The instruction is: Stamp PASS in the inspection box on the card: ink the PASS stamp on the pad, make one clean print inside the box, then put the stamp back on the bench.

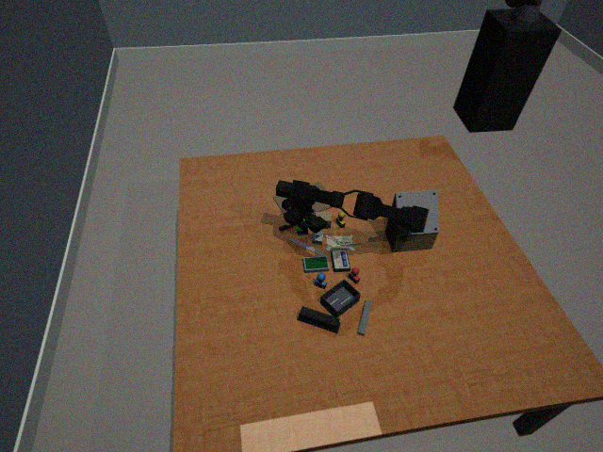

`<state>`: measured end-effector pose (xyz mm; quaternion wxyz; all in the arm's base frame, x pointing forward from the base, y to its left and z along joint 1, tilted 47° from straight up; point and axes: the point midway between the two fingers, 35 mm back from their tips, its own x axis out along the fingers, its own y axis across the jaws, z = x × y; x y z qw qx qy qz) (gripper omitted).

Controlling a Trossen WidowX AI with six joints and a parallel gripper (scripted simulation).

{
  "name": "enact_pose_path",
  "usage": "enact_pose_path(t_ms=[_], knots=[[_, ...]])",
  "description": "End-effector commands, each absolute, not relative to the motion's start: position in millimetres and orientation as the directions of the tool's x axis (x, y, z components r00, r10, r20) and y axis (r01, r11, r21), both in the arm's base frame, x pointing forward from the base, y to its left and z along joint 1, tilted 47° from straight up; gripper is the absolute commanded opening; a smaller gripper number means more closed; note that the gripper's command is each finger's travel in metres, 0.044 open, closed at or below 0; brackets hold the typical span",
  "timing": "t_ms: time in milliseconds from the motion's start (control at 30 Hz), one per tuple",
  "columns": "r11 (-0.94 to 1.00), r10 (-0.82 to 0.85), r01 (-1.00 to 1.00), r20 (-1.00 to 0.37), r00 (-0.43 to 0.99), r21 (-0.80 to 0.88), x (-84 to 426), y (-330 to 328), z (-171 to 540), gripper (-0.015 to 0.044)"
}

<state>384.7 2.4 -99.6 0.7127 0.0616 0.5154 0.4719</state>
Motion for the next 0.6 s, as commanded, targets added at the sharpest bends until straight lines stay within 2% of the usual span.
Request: enact_pose_path(t_ms=[0, 333, 567], knots=[[0.544, 0.740, -0.604, -0.672, 0.017, 0.583, 382.4, 8.4, -105.8, 0.0000], [0.542, 0.741, -0.604, -0.671, 0.017, 0.584, 381.5, 16.3, -112.5, 0.0000], [0.544, 0.738, -0.609, -0.674, 0.019, 0.578, 382.9, 14.8, -110.0, 0.0184]])
